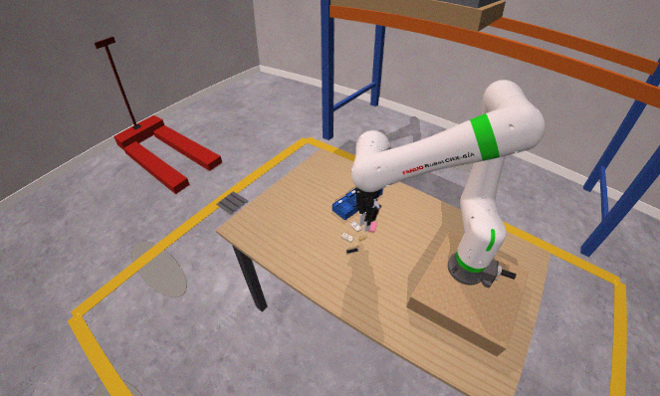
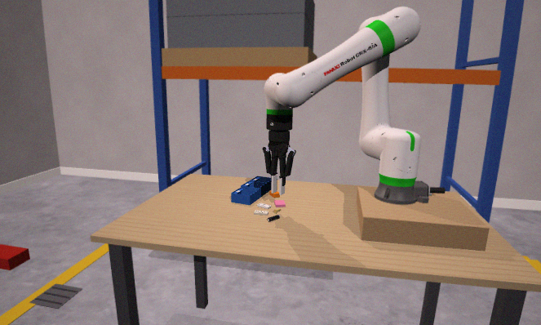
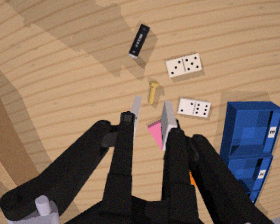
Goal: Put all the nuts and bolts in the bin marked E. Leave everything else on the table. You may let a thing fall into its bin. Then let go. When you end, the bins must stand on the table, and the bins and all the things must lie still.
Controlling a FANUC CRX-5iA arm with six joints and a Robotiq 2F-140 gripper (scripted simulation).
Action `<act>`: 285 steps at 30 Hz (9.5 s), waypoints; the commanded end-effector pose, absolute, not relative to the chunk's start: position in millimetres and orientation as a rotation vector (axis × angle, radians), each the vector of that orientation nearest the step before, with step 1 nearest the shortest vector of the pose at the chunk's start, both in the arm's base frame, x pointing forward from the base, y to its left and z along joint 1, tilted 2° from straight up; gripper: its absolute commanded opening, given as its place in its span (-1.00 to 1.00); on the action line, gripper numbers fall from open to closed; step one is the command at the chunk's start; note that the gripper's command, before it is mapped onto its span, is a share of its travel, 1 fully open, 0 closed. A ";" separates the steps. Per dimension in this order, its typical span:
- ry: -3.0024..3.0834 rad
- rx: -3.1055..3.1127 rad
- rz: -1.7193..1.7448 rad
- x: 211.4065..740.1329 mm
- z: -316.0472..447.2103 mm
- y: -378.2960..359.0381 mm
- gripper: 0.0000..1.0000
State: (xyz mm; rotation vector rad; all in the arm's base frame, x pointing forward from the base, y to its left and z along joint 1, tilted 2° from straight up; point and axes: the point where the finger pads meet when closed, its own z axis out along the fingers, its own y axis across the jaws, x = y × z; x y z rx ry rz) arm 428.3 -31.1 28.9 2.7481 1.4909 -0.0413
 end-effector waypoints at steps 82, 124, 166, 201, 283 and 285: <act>1.491 2.748 -0.041 427.4 -43.9 -32.9 -0.88; 1.491 2.748 -0.041 428.3 16.1 -31.4 -0.88; 1.743 2.598 -0.043 547.1 26.6 -141.9 -0.88; 1.743 2.598 -0.043 553.8 0.6 -149.2 -0.88; 1.743 2.598 -0.043 553.0 26.6 -147.4 -0.64; 1.743 2.598 -0.043 553.1 34.6 -147.2 1.00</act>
